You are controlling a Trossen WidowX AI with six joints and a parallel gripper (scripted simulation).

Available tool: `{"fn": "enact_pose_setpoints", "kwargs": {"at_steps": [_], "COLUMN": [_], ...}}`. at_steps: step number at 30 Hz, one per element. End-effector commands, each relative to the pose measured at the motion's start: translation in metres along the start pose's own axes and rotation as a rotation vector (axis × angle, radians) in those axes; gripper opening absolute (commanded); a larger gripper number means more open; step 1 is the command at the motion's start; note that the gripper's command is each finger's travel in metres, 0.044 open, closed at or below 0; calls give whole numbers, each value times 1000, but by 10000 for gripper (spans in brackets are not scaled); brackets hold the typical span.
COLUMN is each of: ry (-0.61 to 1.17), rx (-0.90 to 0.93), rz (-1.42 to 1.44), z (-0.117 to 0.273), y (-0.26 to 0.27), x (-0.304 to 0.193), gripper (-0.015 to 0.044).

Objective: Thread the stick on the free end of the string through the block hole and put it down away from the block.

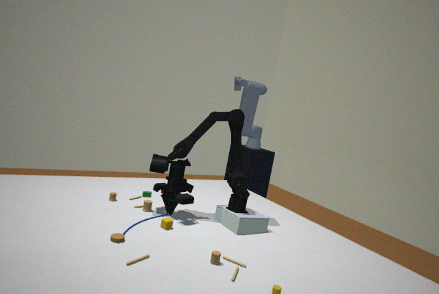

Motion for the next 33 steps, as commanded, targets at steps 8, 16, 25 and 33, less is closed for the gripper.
{"fn": "enact_pose_setpoints", "kwargs": {"at_steps": [8,16,25,33], "ry": [1,1,1,1], "rx": [0,0,0,0], "rz": [0,0,0,0], "z": [13,23,34,45], "y": [1,1,1,0], "x": [-1,-2,-2,-2], "gripper": [0,0,0,0]}}
Point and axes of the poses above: the point midway between the two fingers, 35 mm back from their tips, its own z axis back along the fingers, its own y axis across the jaws, x = y × z, the point moved 7 cm from there along z, back along the fingers, and after that the axes turned 11 degrees about -z, right-handed, at the moved point
